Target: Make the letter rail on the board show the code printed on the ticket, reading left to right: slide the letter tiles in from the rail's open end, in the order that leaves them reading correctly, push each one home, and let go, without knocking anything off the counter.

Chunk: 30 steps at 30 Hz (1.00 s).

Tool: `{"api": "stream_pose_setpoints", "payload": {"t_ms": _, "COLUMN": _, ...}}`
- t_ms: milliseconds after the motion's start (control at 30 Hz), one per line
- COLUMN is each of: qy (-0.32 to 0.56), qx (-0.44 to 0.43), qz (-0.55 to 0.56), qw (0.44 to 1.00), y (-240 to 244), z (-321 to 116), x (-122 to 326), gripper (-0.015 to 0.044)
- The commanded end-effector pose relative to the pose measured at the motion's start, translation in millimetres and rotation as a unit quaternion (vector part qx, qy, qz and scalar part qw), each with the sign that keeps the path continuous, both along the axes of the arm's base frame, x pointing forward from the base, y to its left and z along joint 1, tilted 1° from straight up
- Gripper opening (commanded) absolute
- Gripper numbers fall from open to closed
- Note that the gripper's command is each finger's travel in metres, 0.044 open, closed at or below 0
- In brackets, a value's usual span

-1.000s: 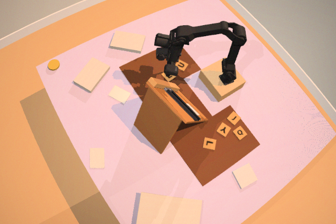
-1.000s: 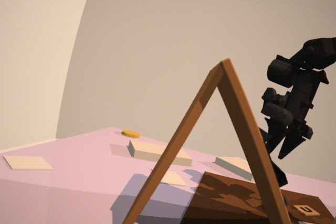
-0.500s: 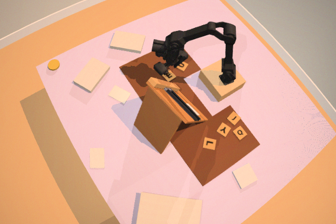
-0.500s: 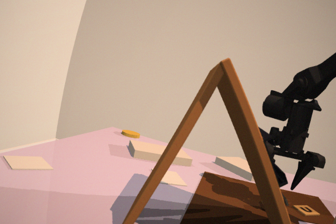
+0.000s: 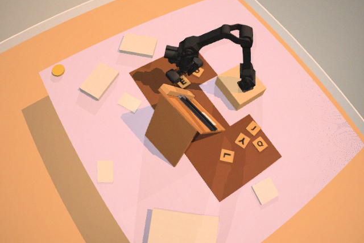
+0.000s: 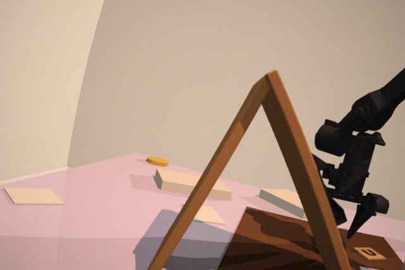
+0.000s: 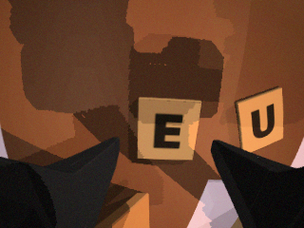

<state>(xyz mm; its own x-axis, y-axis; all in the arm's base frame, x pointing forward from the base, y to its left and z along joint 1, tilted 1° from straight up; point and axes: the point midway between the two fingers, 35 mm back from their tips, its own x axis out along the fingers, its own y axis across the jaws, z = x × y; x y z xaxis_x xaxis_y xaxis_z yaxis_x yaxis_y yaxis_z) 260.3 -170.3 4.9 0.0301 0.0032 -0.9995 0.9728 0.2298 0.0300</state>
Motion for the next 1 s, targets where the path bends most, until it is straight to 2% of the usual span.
{"api": "stream_pose_setpoints", "payload": {"t_ms": 0, "qy": 0.005, "qx": 0.001, "qz": -0.003, "qw": 1.000, "y": 0, "z": -12, "x": -3, "gripper": 0.0340}}
{"api": "stream_pose_setpoints", "payload": {"t_ms": 967, "qy": 0.005, "qx": 0.001, "qz": -0.003, "qw": 1.000, "y": 1, "z": -31, "x": -3, "gripper": 0.0340}}
